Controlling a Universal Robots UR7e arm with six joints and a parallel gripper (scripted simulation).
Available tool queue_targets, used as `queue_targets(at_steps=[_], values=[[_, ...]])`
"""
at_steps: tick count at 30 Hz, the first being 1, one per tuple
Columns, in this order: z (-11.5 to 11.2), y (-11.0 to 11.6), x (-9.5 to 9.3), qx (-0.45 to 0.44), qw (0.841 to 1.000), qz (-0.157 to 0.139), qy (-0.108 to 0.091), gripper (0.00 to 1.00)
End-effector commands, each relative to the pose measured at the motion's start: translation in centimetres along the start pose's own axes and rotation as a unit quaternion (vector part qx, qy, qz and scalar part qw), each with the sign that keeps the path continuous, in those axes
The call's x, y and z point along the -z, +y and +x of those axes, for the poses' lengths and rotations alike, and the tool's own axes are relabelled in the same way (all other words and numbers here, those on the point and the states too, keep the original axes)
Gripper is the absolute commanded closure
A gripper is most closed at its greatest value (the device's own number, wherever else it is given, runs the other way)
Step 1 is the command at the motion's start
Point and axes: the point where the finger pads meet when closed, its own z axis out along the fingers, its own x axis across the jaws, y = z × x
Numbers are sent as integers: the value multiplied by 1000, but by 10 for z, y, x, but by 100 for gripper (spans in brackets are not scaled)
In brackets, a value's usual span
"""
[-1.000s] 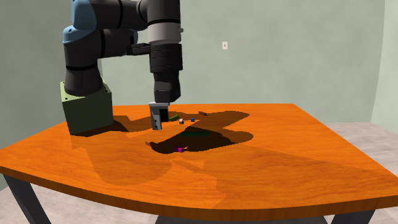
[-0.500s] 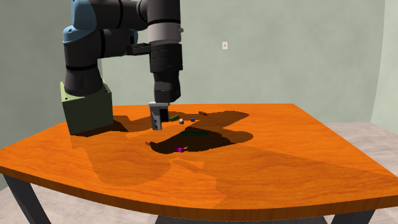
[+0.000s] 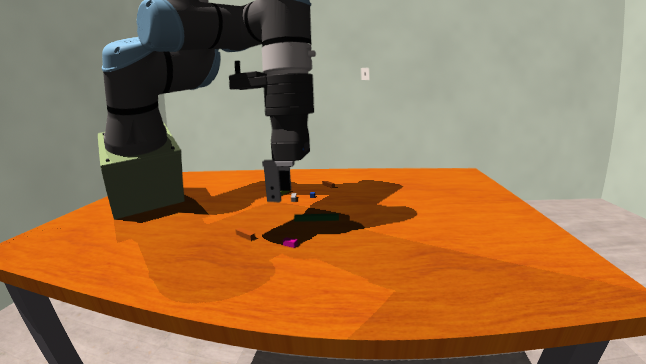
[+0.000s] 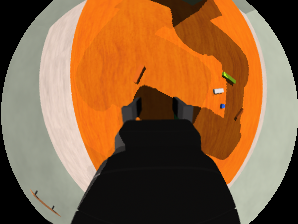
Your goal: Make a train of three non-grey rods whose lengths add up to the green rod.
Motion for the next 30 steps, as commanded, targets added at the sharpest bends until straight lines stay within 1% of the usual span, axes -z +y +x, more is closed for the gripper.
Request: queue_targets(at_steps=[1,6,11,16,18,23,28,29,30], values=[[22,6,0,-5,1000,1,1,0],[70,15,1,-18,1000,2,1,0],[117,18,3,-29,1000,1,-1,0],[153,18,6,-37,999,-2,-3,0],[153,18,6,-37,999,-2,-3,0],[171,17,7,-41,999,-5,-4,0],[174,16,7,-42,999,-5,-4,0],[174,16,7,-42,999,-5,-4,46],[174,16,7,-42,999,-5,-4,46]])
